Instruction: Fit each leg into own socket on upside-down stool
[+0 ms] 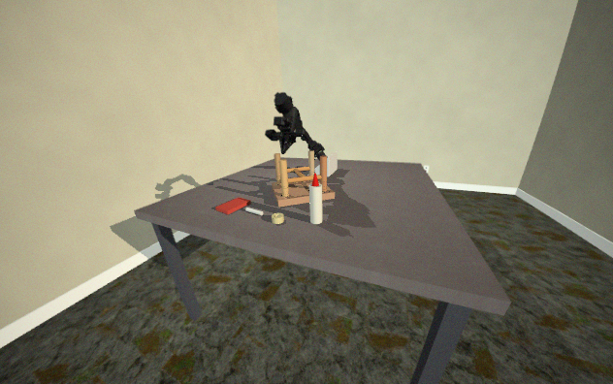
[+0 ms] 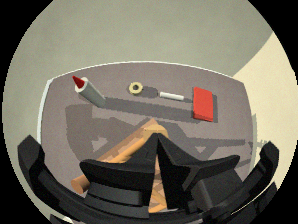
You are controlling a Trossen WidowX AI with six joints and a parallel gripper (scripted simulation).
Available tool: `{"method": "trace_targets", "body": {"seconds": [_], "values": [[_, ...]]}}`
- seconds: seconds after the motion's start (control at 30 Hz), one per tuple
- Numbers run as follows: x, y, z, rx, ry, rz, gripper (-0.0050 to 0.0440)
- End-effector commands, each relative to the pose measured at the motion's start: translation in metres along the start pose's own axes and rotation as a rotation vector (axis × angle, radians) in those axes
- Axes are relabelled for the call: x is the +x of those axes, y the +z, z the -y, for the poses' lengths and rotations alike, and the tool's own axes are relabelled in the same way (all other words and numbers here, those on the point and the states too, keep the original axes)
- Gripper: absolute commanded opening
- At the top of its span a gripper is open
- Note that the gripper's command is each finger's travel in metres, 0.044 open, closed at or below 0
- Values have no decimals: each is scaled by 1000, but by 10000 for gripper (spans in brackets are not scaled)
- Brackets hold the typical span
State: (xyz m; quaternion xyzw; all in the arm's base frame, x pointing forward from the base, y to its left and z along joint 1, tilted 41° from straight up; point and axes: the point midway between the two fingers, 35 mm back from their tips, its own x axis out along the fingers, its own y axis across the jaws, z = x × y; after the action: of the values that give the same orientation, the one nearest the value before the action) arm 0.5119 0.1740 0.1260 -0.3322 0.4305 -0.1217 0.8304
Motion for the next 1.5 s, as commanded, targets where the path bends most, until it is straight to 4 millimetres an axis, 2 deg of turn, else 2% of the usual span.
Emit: {"method": "trace_targets", "body": {"seconds": [0.0,0.3,0.67,0.93,1.47], "values": [[-4,3,-2,3,-3,6,0],[-12,9,1,14,-4,-36,0],[8,-6,2,-6,-2,-43,0],[16,-9,2,-6,-2,-43,0],[25,-14,2,-6,-2,-43,0]]}}
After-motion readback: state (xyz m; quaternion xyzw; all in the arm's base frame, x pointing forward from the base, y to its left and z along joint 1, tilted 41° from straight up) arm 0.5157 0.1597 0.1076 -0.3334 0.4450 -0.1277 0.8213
